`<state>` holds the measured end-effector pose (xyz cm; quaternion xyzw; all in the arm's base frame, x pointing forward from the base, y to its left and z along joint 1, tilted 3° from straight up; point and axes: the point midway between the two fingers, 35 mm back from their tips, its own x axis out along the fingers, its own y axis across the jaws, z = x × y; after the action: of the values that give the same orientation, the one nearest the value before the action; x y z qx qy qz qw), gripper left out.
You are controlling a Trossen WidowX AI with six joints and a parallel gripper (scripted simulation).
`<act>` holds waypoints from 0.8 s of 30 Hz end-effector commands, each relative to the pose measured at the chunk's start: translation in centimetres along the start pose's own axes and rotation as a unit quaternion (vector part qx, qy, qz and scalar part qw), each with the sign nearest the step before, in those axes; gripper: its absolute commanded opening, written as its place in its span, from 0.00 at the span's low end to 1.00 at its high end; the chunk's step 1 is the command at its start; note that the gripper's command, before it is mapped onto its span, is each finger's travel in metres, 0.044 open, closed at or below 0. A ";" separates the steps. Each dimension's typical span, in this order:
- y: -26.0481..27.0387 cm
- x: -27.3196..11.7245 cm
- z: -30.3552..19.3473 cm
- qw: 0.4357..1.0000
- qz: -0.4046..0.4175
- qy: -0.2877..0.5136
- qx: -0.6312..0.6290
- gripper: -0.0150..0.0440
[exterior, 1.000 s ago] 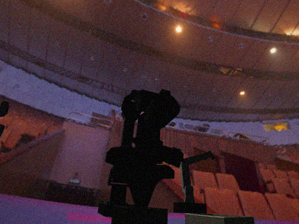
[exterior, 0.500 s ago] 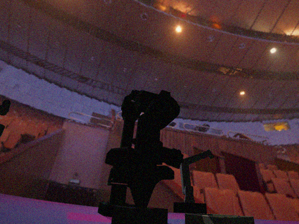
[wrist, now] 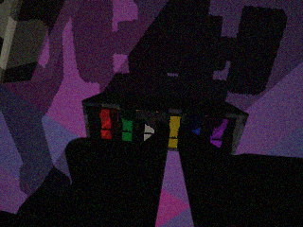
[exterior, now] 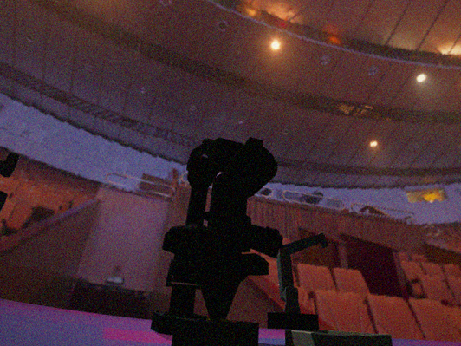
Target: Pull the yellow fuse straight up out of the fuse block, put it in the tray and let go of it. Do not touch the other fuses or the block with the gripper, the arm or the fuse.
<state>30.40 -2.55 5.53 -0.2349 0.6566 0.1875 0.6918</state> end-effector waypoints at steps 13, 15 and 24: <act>0.0 -0.8 0.0 1.000 0.001 0.000 0.000 0.25; 0.0 -0.9 0.1 1.000 0.001 0.000 0.000 0.25; 0.0 -1.3 0.1 1.000 0.001 -0.001 -0.001 0.25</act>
<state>30.39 -2.51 6.72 -0.2354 0.6561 0.1878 0.6920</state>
